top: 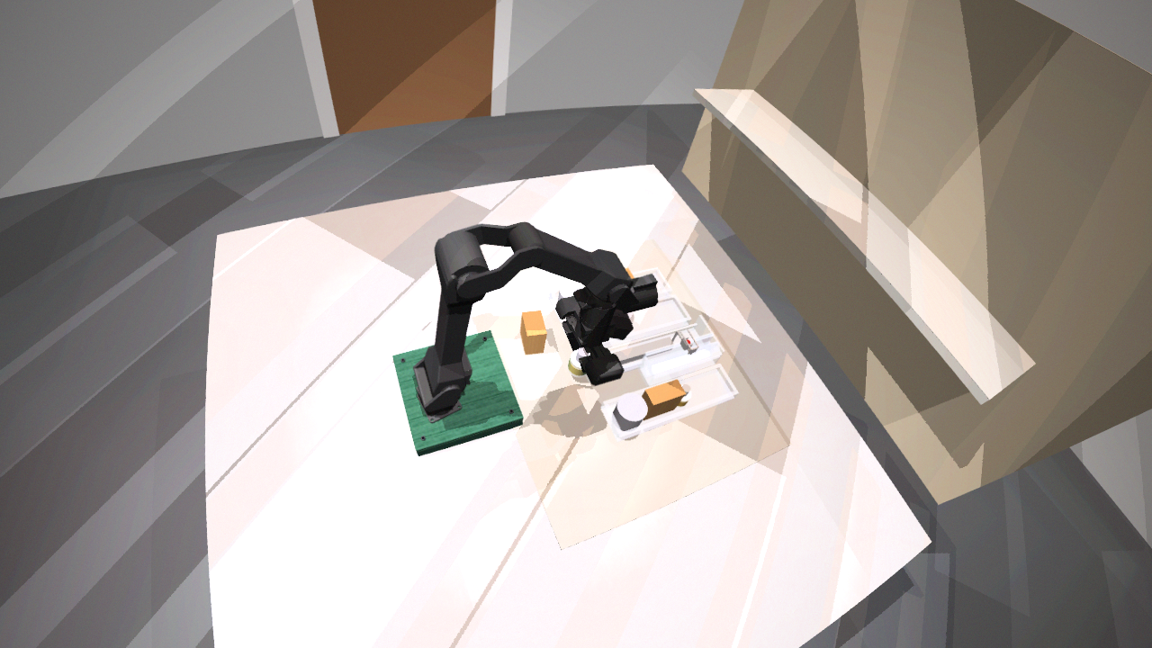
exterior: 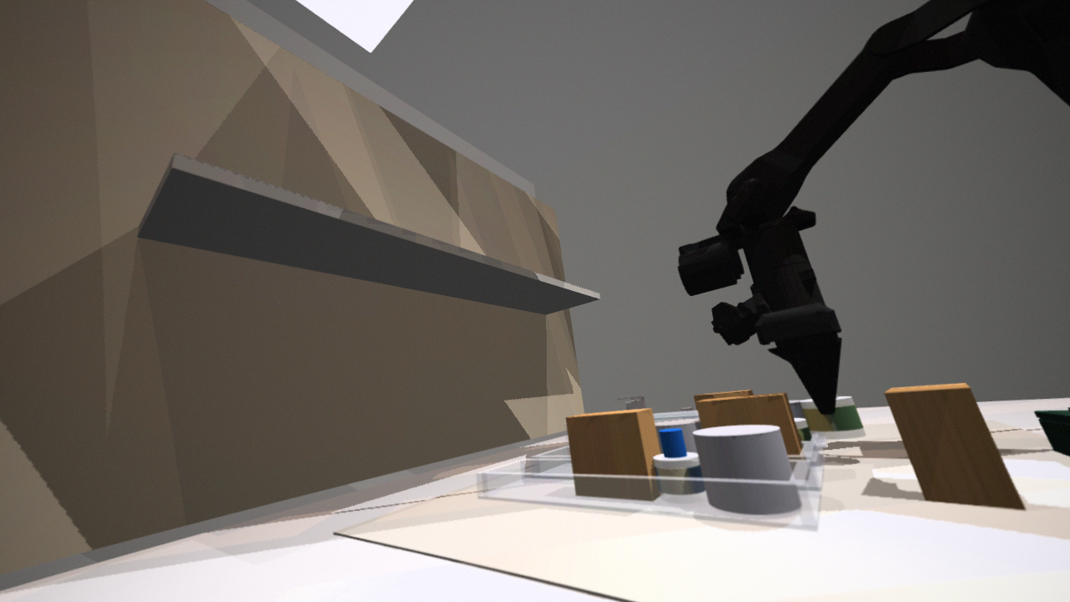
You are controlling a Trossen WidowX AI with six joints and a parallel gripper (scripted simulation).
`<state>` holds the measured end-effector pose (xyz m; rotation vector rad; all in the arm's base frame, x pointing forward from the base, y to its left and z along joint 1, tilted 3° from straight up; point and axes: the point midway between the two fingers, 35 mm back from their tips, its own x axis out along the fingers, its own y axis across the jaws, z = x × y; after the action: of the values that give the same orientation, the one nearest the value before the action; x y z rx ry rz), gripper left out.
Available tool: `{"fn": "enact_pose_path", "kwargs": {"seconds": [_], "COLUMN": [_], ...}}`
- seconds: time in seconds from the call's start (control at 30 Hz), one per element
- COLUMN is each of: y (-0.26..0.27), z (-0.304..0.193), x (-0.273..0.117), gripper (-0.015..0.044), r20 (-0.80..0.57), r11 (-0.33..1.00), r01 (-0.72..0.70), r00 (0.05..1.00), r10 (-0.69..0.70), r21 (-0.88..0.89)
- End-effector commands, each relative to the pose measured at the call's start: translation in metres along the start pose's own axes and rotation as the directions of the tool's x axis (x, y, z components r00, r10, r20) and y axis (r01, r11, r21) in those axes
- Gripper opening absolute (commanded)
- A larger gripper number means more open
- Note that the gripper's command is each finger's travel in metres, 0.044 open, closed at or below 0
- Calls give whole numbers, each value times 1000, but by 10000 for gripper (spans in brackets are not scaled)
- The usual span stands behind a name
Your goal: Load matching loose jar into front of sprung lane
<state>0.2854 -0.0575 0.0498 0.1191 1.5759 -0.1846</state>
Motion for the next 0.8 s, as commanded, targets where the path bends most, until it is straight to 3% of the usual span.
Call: {"fn": "enact_pose_path", "kwargs": {"seconds": [0.0,0.77], "y": [0,0], "z": [7,17], "x": [-3,-3], "gripper": [0,0], "r20": [16,16], "r11": [1000,1000], "r01": [-3,-3], "r00": [1000,1000], "r10": [3,3], "r21": [2,3]}}
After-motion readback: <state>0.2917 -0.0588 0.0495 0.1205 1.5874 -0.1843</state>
